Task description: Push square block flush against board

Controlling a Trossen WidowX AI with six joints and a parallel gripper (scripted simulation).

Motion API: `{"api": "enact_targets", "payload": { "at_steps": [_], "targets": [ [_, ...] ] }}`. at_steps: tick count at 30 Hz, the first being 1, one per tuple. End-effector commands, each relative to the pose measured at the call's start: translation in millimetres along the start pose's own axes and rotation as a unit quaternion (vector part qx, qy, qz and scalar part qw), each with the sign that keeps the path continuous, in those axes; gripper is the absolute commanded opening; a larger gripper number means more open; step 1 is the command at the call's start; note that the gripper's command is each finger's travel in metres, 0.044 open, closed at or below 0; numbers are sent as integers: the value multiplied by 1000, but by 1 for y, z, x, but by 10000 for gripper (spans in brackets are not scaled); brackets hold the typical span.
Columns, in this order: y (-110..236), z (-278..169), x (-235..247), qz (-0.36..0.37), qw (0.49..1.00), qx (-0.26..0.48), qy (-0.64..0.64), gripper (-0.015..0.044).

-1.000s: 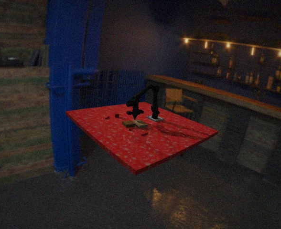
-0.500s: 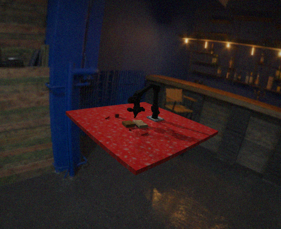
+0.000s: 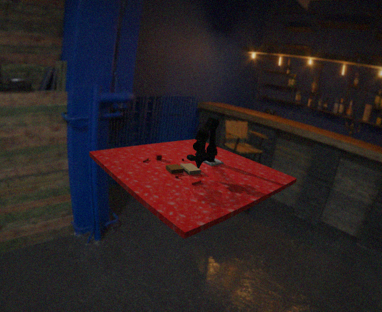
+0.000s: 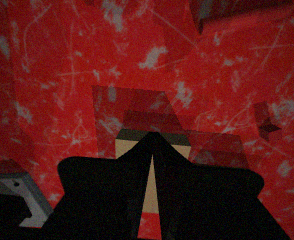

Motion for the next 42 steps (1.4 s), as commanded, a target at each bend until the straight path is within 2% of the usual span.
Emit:
{"api": "enact_targets", "payload": {
  "at_steps": [1, 7, 25, 42],
  "targets": [
    [0, 1, -3, 0, 1000, 2, -14, 0],
    [-55, 1, -2, 0, 1000, 2, -14, 0],
    [-55, -20, -3, 0, 1000, 3, -14, 0],
    [-55, 3, -3, 0, 1000, 2, -14, 0]
  ]
}}
Point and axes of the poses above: the point midway between the two fingers, 35 mm back from their tips, its own y axis back along the fingers, its own x axis across the jaws, z = x × y, the point moved 4 cm from there along y, back along the fingers, and after that the axes turned 3 degrees about -y, right-handed, at the moved point
